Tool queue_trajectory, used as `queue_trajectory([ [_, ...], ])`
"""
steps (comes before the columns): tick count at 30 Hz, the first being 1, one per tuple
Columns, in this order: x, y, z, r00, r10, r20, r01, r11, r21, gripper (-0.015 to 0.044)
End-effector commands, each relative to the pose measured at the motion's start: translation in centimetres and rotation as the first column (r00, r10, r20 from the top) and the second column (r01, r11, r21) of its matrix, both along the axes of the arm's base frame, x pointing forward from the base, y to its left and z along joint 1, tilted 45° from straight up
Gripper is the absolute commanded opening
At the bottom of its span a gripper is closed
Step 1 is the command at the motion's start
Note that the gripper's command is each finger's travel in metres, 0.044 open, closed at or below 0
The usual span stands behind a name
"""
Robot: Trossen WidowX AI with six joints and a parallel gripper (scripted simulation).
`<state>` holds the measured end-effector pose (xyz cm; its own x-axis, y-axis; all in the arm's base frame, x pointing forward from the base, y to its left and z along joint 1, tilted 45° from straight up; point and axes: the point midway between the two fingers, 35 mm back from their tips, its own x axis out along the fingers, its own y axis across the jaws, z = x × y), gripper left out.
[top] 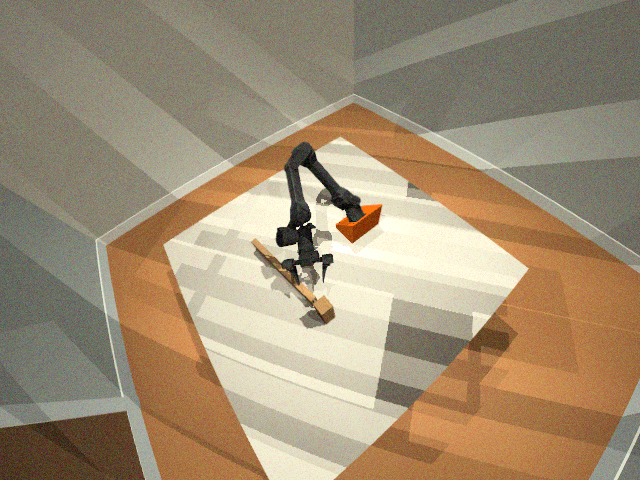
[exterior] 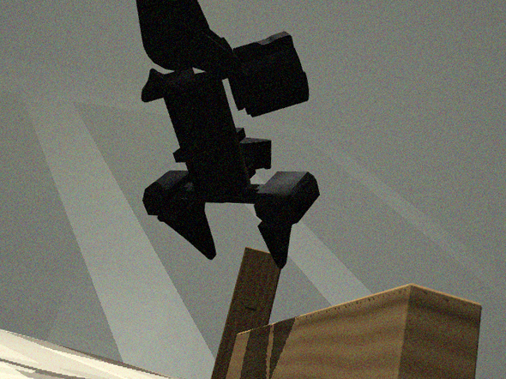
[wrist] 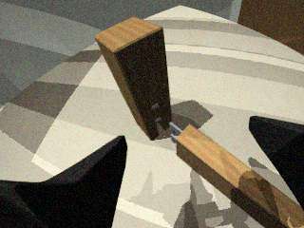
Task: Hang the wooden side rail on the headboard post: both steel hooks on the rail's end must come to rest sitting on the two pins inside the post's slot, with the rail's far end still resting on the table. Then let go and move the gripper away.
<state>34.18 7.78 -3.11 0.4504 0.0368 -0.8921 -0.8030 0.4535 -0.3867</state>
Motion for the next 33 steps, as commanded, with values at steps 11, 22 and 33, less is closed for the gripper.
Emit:
queue_trajectory([
  [11,-0.2,-0.4,0.1,0.981,0.193,0.010,-0.192,0.979,-0.067,0.0440],
  [22,-0.2,-0.4,0.1,0.981,0.193,0.010,-0.192,0.979,-0.067,0.0440],
  [33,0.9,-0.8,-0.4,0.968,-0.230,-0.096,0.232,0.973,0.006,0.0440],
])
